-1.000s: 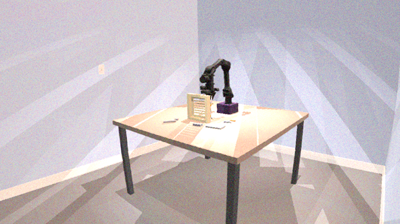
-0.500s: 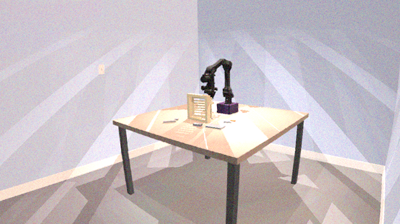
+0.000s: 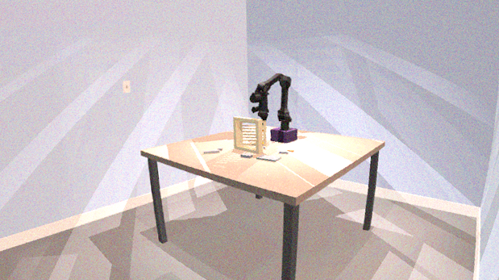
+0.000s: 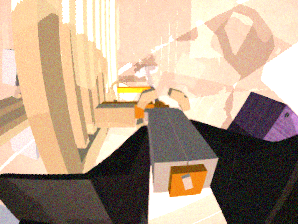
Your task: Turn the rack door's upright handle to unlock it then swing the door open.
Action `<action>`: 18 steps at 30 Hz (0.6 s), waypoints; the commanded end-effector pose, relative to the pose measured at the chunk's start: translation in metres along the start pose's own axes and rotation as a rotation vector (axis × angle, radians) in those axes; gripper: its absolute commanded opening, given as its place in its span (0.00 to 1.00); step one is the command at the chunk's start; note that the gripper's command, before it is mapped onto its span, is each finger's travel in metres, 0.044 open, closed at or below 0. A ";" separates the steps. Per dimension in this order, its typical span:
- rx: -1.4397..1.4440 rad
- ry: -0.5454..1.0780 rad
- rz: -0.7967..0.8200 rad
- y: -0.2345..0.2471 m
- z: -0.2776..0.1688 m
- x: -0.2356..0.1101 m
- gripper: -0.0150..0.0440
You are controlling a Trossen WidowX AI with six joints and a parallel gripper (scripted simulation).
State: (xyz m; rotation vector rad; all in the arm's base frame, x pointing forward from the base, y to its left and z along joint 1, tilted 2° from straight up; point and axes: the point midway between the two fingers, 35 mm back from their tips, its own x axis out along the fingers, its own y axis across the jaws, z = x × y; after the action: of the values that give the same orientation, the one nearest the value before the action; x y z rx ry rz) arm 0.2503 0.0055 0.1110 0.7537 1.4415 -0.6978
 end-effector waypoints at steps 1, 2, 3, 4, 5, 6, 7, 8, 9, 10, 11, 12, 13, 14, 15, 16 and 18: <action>-0.073 -0.008 0.007 -0.006 0.002 0.000 0.29; -0.088 -0.009 0.007 -0.008 0.003 0.000 0.29; -0.102 -0.009 0.007 -0.010 0.003 0.000 0.29; -0.116 -0.009 0.007 -0.012 0.004 0.000 0.29; -0.130 -0.009 0.006 -0.014 0.004 0.000 0.29; -0.144 -0.009 0.006 -0.016 0.005 0.000 0.29; -0.158 -0.009 0.006 -0.018 0.006 0.000 0.29; -0.172 -0.009 0.005 -0.021 0.006 0.000 0.29; -0.186 -0.009 0.005 -0.023 0.007 0.000 0.29; -0.199 -0.009 0.005 -0.025 0.008 0.000 0.29; -0.212 -0.009 0.005 -0.026 0.008 0.000 0.29; -0.224 -0.009 0.004 -0.028 0.009 0.000 0.29; -0.237 -0.010 0.004 -0.030 0.010 0.000 0.29; -0.250 -0.010 0.004 -0.032 0.011 0.000 0.29; -0.263 -0.010 0.004 -0.034 0.011 0.000 0.29; -0.275 -0.010 0.003 -0.036 0.012 0.000 0.29; -0.301 -0.010 0.003 -0.039 0.014 0.000 0.29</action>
State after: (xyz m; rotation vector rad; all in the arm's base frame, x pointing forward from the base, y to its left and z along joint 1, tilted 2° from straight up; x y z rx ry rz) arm 0.2276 -0.0256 0.1092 0.5576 1.4937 -0.5103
